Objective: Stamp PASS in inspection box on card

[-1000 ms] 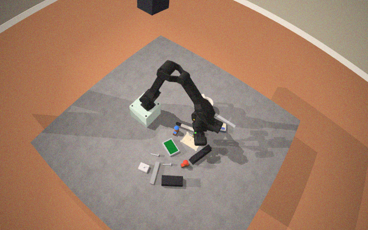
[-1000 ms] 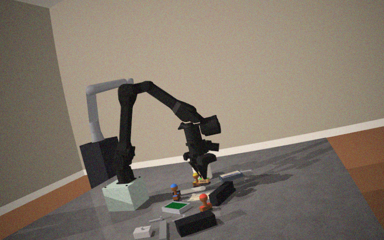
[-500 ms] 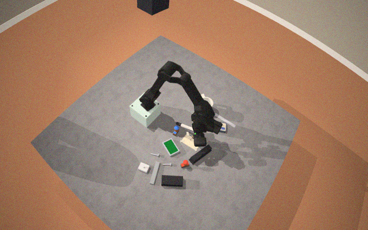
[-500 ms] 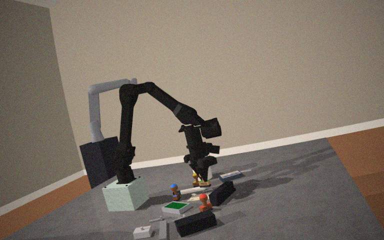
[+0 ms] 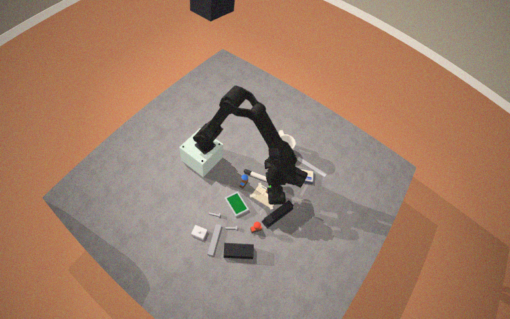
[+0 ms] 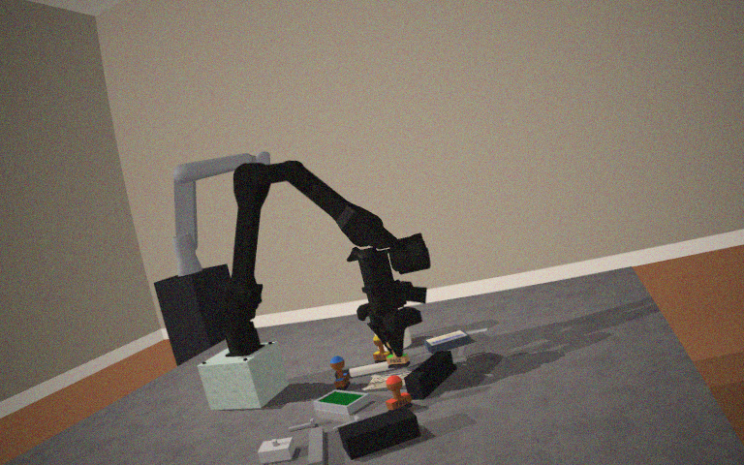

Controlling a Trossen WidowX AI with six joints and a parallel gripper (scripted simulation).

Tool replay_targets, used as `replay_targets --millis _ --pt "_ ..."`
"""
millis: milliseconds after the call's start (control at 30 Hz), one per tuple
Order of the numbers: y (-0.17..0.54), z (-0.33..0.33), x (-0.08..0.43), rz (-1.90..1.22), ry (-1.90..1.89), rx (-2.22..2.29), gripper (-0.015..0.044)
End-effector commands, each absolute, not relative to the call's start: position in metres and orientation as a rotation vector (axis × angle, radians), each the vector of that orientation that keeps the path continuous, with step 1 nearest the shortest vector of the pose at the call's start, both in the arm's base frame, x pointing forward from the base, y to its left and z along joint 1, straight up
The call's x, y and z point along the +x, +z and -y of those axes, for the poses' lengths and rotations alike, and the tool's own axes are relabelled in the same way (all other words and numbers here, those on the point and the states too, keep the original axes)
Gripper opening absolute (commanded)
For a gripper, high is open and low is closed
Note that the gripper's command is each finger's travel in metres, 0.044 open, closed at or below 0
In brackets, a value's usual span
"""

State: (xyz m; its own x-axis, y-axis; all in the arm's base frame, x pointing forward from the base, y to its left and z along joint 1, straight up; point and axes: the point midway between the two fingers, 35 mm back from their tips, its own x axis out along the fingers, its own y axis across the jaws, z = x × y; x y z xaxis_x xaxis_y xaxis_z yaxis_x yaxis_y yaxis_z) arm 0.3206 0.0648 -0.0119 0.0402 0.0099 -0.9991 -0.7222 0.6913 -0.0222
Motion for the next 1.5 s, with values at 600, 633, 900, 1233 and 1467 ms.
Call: replay_targets --millis 600,633,900,1233,1467 --pt "-0.03 -0.065 0.318 -1.442 0.63 -0.631 0.0" --pt "-0.03 -0.065 0.318 -1.442 0.63 -0.631 0.0" --pt "-0.033 -0.065 0.318 -1.442 0.63 -0.631 0.0" --pt "-0.033 -0.065 0.318 -1.443 0.63 -0.631 0.0" --pt "-0.035 -0.065 0.318 -1.443 0.631 -0.63 0.0"
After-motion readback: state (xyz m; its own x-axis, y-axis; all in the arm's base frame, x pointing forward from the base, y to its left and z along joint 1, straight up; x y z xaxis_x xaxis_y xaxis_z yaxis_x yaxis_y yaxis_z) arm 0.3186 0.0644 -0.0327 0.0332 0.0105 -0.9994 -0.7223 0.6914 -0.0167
